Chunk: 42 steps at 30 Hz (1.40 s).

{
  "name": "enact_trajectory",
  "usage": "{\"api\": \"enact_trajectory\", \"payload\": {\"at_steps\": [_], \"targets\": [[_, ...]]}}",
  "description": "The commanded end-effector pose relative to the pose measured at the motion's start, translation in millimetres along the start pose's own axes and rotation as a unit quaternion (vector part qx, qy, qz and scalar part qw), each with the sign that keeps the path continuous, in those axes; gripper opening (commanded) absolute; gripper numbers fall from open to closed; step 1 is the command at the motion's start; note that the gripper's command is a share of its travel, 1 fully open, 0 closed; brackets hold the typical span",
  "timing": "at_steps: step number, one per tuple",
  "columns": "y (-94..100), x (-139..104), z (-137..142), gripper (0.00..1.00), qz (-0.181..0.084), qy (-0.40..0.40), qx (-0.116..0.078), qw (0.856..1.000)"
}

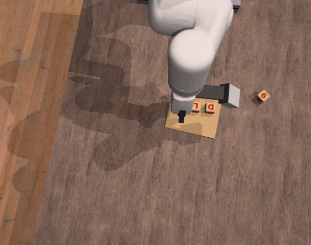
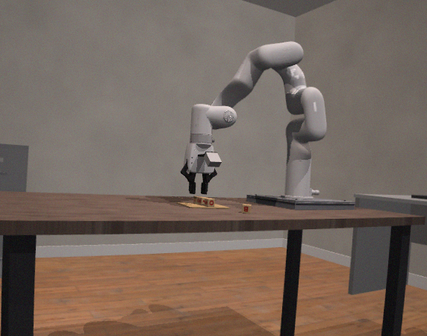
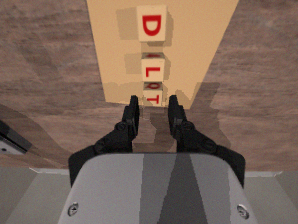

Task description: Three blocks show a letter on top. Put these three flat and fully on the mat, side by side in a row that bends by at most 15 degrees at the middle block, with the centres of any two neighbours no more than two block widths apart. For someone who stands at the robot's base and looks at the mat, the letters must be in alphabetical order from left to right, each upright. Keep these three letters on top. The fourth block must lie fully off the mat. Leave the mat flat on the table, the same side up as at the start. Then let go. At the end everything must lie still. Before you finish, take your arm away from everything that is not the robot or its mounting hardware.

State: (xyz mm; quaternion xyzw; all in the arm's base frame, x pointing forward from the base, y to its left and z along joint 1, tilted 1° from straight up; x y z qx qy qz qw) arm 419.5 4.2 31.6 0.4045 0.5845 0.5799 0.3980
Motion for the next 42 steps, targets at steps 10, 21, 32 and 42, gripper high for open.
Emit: {"api": "enact_trajectory", "payload": {"at_steps": [10, 21, 32, 42], "targets": [[56.1, 1, 1, 0.42, 0.0, 0.0, -0.001, 1.0], [59.2, 1, 1, 1.0, 0.0, 0.0, -0.001, 1.0], [59.2, 1, 1, 1.0, 0.0, 0.0, -0.001, 1.0], [54.2, 2, 0, 1.0, 0.0, -0.005, -0.001, 1.0]]}}
Point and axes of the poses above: the point where the finger pads meet when closed, its own y axis back along the fingers, its own z axis across the jaws, x = y × z, the point moved 1 cm from there along y, back along the fingers, and after that the axes turned 15 degrees about y, right-handed, at the moved point
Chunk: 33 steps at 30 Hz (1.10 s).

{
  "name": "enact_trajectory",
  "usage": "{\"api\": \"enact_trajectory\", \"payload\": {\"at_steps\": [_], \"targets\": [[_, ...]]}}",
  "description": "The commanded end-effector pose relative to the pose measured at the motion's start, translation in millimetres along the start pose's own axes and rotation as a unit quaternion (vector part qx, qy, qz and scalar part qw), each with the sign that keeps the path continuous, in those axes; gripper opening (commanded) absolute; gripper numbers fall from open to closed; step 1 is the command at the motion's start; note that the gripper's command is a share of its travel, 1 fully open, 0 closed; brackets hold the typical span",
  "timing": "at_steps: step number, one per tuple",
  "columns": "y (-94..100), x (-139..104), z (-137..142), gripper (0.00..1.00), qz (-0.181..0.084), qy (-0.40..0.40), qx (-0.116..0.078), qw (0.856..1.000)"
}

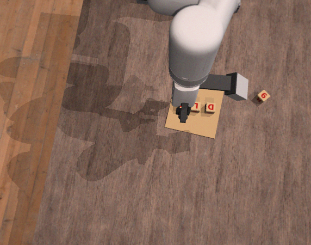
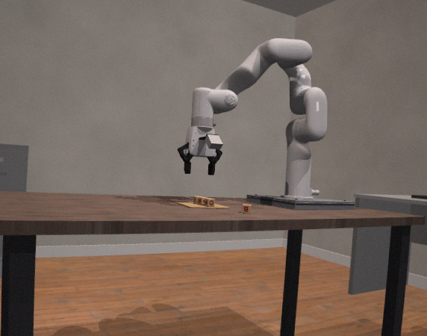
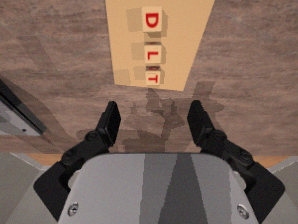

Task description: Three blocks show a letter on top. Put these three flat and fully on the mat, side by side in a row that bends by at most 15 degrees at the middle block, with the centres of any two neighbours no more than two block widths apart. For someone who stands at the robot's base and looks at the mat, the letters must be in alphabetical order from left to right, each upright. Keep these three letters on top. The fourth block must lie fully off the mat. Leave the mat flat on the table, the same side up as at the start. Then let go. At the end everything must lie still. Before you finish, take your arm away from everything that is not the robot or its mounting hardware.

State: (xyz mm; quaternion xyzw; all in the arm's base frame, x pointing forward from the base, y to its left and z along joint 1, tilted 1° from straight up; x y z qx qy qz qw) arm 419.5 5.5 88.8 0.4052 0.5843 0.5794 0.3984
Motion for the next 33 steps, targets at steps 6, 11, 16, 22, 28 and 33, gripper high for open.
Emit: {"api": "enact_trajectory", "payload": {"at_steps": [6, 11, 16, 22, 28, 33], "targets": [[-6.2, 2.0, 0.2, 0.43, -0.001, -0.007, -0.001, 1.0], [-6.2, 2.0, 0.2, 0.43, -0.001, -0.007, -0.001, 1.0], [-6.2, 2.0, 0.2, 0.43, -0.001, -0.007, -0.001, 1.0], [-6.2, 2.0, 0.2, 0.43, -0.001, -0.007, -0.001, 1.0], [-6.2, 2.0, 0.2, 0.43, -0.001, -0.007, -0.001, 1.0], [-6.2, 2.0, 0.2, 0.43, -0.001, -0.007, -0.001, 1.0]]}}
Point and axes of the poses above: the point where the finger pads meet when closed, its own y axis back along the fingers, its own z axis across the jaws, x = y × z, the point moved 1 cm from there along y, back along the fingers, and after that the axes turned 15 degrees about y, right-handed, at the moved point
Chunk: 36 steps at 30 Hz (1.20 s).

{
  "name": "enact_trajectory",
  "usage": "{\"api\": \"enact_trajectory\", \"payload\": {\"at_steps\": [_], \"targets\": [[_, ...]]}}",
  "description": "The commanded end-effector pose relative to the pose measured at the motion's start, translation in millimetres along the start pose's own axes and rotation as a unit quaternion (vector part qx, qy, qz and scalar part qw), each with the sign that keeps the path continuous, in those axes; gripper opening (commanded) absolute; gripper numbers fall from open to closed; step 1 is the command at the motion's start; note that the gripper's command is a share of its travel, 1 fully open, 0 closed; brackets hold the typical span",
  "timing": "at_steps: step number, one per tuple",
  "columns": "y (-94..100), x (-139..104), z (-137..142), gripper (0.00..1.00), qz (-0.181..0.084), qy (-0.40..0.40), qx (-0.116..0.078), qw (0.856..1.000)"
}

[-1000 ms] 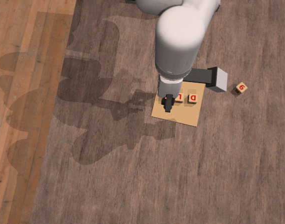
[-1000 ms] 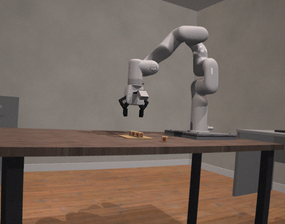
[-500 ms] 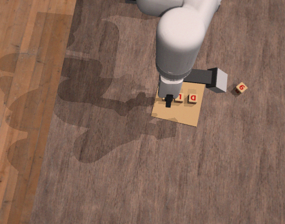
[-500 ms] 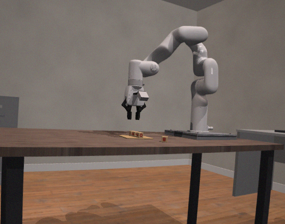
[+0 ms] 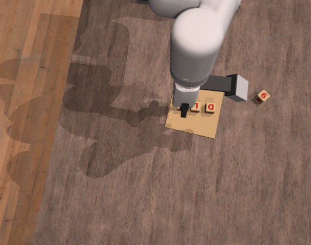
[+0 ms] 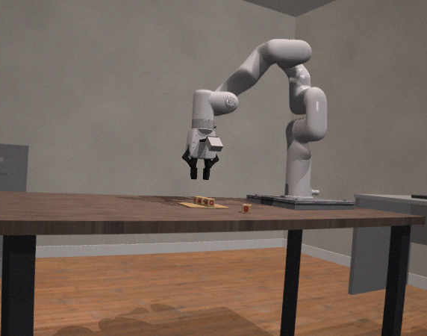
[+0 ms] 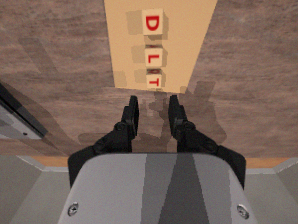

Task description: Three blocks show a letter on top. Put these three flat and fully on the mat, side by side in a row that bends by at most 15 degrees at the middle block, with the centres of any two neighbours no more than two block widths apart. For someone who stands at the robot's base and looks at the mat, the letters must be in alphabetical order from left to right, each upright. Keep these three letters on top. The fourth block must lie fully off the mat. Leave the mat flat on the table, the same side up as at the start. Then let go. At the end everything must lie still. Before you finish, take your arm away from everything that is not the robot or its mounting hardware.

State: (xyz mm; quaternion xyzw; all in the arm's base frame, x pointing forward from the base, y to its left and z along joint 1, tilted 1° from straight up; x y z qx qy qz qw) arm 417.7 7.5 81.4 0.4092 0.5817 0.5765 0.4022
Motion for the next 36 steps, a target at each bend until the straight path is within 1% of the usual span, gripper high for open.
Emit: {"api": "enact_trajectory", "payload": {"at_steps": [1, 18, 29, 36], "targets": [[1.2, 0, 1, 0.43, -0.001, 0.0, -0.002, 1.0], [-1.1, 0, 1, 0.43, -0.001, 0.0, -0.002, 1.0], [-9.6, 0, 1, 0.43, -0.001, 0.0, -0.002, 1.0], [-19.8, 0, 1, 0.43, -0.001, 0.0, -0.002, 1.0]]}}
Point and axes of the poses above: the point where the finger pads meet when closed, its own y axis back along the fingers, its own z axis across the jaws, x = y × z, the point moved 1 cm from there along y, back along the fingers, and after that the axes turned 15 degrees about y, right-handed, at the moved point
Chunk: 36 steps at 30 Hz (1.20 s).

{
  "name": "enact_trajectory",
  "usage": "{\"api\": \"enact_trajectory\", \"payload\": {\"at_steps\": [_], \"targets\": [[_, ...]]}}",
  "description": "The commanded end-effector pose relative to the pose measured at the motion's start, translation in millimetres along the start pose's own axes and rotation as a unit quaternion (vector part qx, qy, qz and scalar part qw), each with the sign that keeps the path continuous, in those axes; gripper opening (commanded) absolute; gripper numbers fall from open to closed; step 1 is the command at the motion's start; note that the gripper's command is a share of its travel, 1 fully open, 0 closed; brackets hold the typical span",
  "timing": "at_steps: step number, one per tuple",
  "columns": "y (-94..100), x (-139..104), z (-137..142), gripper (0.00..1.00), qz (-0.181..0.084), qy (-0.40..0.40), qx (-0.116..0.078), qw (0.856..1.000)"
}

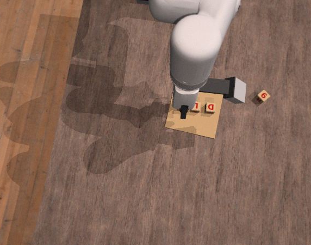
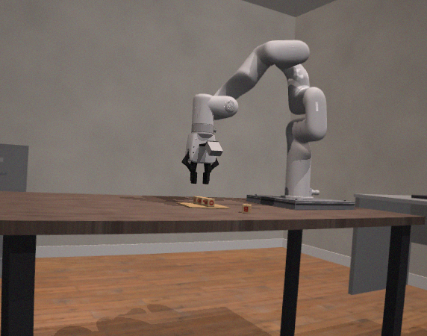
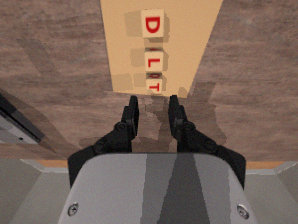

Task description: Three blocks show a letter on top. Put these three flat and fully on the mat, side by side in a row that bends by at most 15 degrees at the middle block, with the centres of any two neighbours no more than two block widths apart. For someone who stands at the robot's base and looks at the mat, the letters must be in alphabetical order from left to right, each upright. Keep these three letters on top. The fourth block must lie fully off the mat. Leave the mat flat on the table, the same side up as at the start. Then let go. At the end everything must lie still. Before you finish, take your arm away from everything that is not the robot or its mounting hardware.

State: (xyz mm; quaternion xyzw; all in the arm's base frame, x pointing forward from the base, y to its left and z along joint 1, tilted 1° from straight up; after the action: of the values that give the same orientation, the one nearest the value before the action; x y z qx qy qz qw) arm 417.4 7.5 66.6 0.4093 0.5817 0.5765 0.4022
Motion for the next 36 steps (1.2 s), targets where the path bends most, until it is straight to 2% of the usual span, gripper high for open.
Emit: {"api": "enact_trajectory", "payload": {"at_steps": [1, 21, 36], "targets": [[-6.6, -1, 1, 0.43, -0.001, 0.0, -0.002, 1.0], [-31.4, -1, 1, 0.43, -0.001, 0.0, -0.002, 1.0], [-35.9, -1, 1, 0.43, -0.001, 0.0, -0.002, 1.0]]}}
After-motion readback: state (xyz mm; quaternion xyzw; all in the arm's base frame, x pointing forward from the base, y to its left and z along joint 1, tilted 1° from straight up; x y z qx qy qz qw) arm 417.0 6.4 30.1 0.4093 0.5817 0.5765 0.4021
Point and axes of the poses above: the point where the finger pads meet when closed, its own y axis back along the fingers, its own z axis across the jaws, x = y × z, the point moved 1 cm from there along y, back along the fingers, and after that the axes turned 15 degrees about y, right-handed, at the moved point
